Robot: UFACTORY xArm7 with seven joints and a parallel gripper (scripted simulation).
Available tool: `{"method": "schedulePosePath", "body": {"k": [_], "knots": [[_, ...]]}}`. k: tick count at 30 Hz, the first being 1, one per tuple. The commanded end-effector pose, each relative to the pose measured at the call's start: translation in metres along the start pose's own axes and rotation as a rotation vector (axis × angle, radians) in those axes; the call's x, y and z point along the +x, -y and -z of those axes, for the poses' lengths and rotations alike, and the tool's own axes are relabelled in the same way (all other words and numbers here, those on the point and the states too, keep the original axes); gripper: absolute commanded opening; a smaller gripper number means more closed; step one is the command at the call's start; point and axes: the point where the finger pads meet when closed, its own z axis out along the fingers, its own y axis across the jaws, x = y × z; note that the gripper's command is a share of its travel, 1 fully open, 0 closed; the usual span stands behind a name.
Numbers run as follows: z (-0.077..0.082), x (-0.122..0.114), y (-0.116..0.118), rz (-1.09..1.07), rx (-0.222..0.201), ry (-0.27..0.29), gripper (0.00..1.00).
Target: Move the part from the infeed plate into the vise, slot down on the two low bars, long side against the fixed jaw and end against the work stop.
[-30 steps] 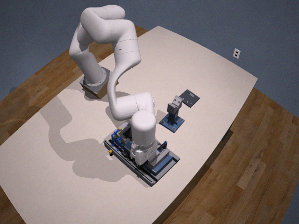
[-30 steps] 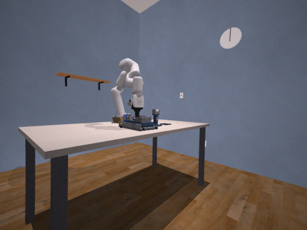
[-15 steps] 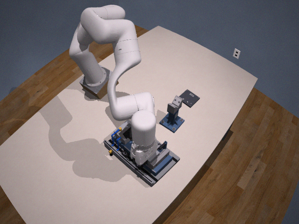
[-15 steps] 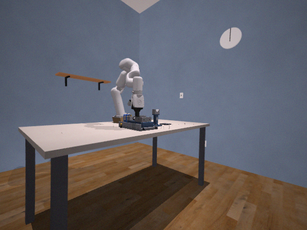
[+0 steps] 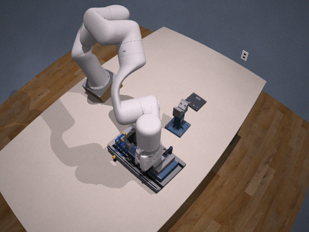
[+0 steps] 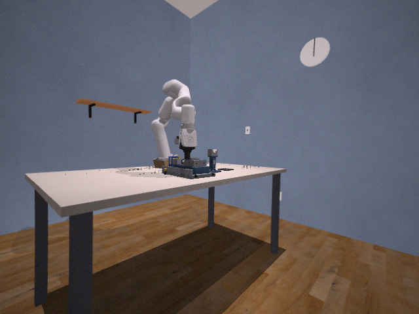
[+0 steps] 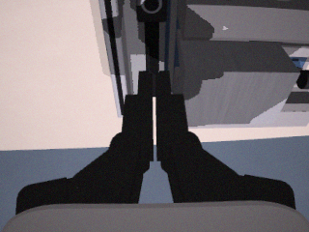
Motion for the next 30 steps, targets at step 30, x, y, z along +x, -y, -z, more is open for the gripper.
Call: {"method": "schedulePosePath", "body": {"k": [30], "knots": [[0.0016, -0.0014, -0.0040, 0.000, 0.000, 0.004, 0.00]]}}
